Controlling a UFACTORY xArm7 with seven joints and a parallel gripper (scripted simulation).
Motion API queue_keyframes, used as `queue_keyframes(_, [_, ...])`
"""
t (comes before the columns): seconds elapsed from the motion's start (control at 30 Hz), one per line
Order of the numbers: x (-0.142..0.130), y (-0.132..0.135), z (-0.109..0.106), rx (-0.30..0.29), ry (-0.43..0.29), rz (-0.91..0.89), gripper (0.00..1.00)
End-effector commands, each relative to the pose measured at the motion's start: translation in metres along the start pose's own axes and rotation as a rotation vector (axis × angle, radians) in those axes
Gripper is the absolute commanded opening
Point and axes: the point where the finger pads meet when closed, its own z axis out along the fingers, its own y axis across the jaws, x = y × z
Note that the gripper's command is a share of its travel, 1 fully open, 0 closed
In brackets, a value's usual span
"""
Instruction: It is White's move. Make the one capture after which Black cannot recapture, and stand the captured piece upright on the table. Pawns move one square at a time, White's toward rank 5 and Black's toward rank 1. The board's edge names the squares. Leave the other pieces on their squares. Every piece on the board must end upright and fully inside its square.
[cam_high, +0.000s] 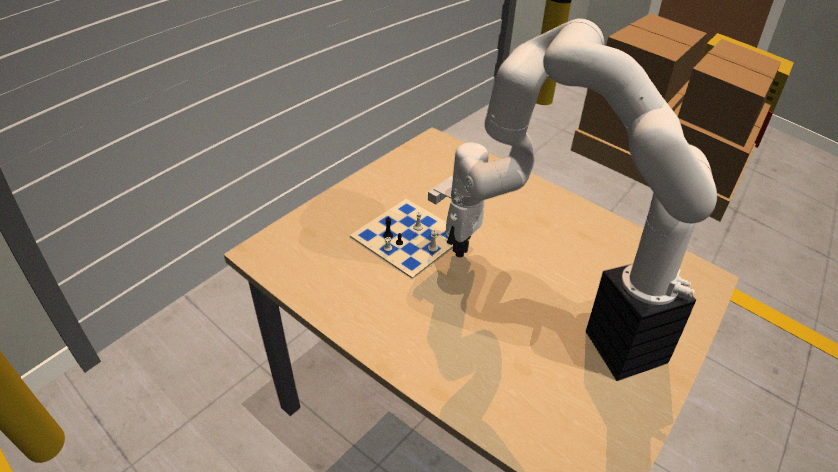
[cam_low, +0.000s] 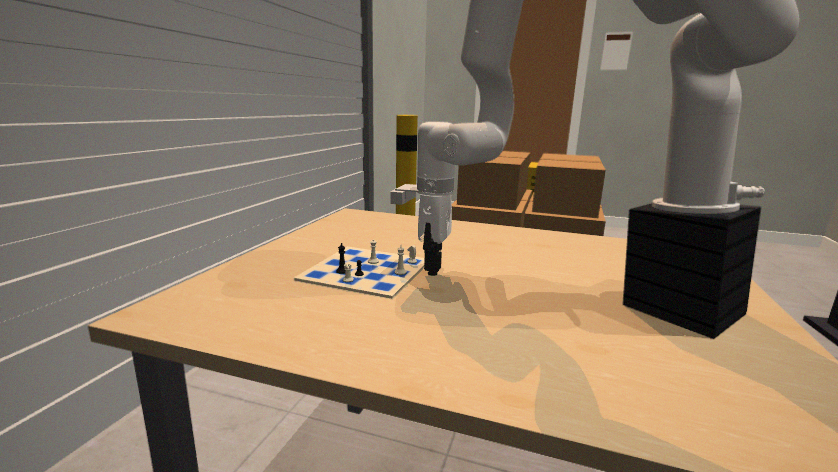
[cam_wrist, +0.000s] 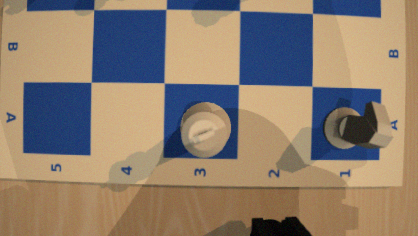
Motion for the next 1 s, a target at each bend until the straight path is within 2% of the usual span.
queue_keyframes(0.0, [0.0017,-0.0001,-0.0012,0.0,0.004,0.0,0.0])
queue_keyframes(0.73, [0.0017,-0.0001,-0.0012,0.0,0.004,0.0,0.0])
queue_keyframes(0.77, [0.0017,-0.0001,-0.0012,0.0,0.004,0.0,0.08])
queue_keyframes(0.83, [0.0017,-0.0001,-0.0012,0.0,0.004,0.0,0.08])
queue_keyframes(0.87, [0.0017,-0.0001,-0.0012,0.0,0.004,0.0,0.15])
queue_keyframes(0.93, [0.0017,-0.0001,-0.0012,0.0,0.004,0.0,0.15])
queue_keyframes(0.97, [0.0017,-0.0001,-0.0012,0.0,0.004,0.0,0.23])
